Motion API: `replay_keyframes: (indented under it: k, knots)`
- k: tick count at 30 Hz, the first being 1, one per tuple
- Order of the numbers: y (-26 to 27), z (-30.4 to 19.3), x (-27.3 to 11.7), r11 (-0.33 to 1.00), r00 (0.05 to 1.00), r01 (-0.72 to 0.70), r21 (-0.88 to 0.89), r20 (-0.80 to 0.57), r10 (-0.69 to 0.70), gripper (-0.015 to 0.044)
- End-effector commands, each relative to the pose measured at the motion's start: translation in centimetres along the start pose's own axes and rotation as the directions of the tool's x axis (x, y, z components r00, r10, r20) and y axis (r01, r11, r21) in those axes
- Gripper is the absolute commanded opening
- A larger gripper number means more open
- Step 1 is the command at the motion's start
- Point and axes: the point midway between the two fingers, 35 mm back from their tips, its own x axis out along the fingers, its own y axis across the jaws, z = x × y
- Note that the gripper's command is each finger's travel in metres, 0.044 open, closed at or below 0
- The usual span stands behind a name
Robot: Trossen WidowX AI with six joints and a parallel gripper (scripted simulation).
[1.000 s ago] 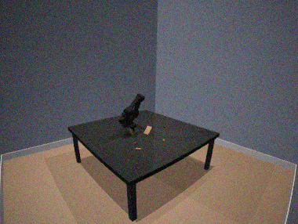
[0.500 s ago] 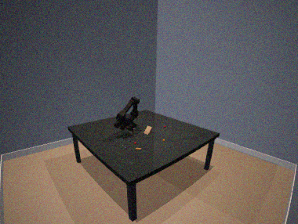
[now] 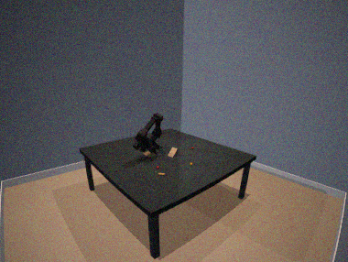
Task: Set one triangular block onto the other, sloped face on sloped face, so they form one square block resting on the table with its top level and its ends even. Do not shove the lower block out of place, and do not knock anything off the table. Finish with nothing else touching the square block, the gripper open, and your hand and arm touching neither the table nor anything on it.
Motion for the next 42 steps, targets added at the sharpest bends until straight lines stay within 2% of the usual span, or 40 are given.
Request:
replay_keyframes:
  k: [1,9,17,20,23,30,36,42]
  knots:
    - [-0.1,0.0,0.0,1.0,1.0,0.003,0.005,0.001,-0.003,0.044]
    - [0.0,-0.2,-0.2,1.0,1.0,0.0,0.005,0.005,0.0,0.044]
    - [-0.4,-6.2,-7.3,0.99,0.976,-0.14,0.033,0.171,0.132,0.044]
    - [-0.6,-6.7,-7.8,0.988,0.972,-0.154,0.035,0.186,0.144,0.044]
    - [-0.1,-5.6,-8.1,0.99,0.972,-0.141,0.007,0.193,0.137,0.044]
    - [-0.1,2.3,-10.2,1.0,0.962,-0.009,-0.001,0.274,0.009,0.044]
    - [-0.1,2.6,-10.1,1.0,0.961,-0.006,-0.001,0.276,0.006,0.044]
    - [0.3,3.8,-6.7,1.0,0.961,-0.006,-0.001,0.276,0.006,0.044]
